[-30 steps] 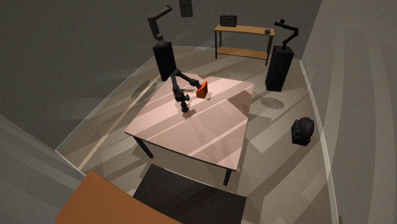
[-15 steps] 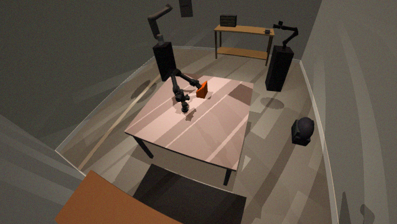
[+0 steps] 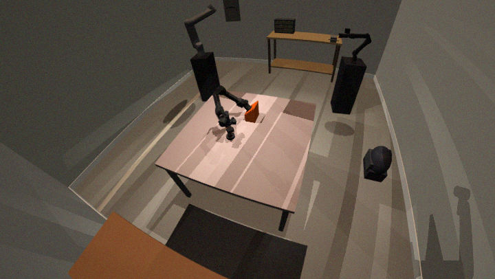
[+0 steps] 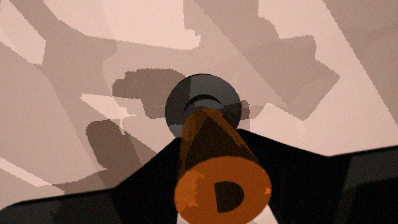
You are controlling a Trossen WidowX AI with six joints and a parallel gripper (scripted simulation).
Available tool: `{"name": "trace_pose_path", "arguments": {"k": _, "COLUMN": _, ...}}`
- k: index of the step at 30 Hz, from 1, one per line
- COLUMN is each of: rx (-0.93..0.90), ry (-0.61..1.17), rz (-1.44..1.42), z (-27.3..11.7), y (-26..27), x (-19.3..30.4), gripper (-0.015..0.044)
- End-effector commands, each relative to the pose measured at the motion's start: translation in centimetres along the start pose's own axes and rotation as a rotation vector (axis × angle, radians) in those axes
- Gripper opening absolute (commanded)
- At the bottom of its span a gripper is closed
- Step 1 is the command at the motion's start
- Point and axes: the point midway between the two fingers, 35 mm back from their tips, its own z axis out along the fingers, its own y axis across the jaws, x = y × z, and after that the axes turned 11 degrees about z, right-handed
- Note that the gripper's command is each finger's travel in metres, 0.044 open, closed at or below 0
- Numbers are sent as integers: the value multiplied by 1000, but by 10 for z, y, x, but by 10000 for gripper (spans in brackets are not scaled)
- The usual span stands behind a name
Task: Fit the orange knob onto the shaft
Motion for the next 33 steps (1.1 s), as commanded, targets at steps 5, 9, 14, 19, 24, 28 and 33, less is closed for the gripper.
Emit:
{"name": "trace_pose_path", "arguments": {"k": 5, "rx": 3, "ry": 5, "rz": -180, "z": -2, "y": -2, "x": -1, "gripper": 0}}
{"name": "trace_pose_path", "arguments": {"k": 9, "rx": 3, "ry": 5, "rz": -180, "z": 0, "y": -2, "x": -1, "gripper": 0}}
{"name": "trace_pose_path", "arguments": {"k": 14, "rx": 3, "ry": 5, "rz": -180, "z": 2, "y": -1, "x": 0, "gripper": 0}}
{"name": "trace_pose_path", "arguments": {"k": 19, "rx": 3, "ry": 5, "rz": -180, "z": 2, "y": -1, "x": 0, "gripper": 0}}
{"name": "trace_pose_path", "arguments": {"k": 24, "rx": 3, "ry": 5, "rz": -180, "z": 2, "y": -1, "x": 0, "gripper": 0}}
{"name": "trace_pose_path", "arguments": {"k": 28, "rx": 3, "ry": 5, "rz": -180, "z": -1, "y": -1, "x": 0, "gripper": 0}}
{"name": "trace_pose_path", "arguments": {"k": 33, "rx": 3, "ry": 5, "rz": -206, "z": -2, "y": -1, "x": 1, "gripper": 0}}
